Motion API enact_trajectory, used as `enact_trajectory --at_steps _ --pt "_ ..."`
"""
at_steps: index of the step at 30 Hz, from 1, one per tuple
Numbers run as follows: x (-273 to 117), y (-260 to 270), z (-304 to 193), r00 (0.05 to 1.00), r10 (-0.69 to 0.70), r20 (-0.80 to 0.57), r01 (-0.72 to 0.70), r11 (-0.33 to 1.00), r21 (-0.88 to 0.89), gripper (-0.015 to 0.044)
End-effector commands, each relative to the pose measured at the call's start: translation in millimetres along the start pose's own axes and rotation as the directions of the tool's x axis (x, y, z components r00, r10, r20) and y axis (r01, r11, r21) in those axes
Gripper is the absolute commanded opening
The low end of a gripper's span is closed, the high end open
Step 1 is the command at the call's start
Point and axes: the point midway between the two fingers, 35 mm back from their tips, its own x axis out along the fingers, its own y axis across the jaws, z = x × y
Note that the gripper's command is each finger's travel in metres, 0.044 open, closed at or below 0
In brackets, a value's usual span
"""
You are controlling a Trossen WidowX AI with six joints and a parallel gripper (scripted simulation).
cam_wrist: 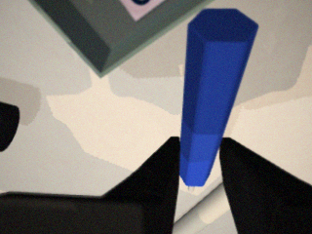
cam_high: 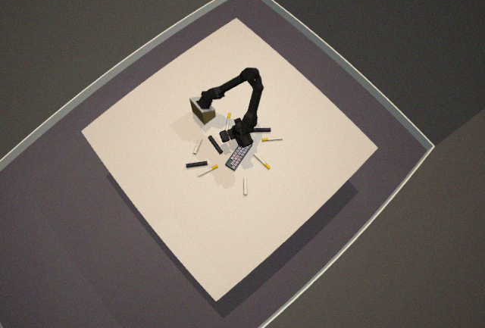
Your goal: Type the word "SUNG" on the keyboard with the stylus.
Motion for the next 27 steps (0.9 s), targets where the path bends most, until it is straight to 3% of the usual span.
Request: enact_trajectory --at_steps 1,14,27 --pt "2 -11 13 0.995 -0.028 0.095 0.028 1.0 -0.003 0.0" --pt "-4 -36 51 0.923 -0.055 0.382 0.062 0.998 -0.007 0.0" --pt "-28 -48 80 0.759 -0.043 0.65 0.071 0.997 -0.016 0.0"
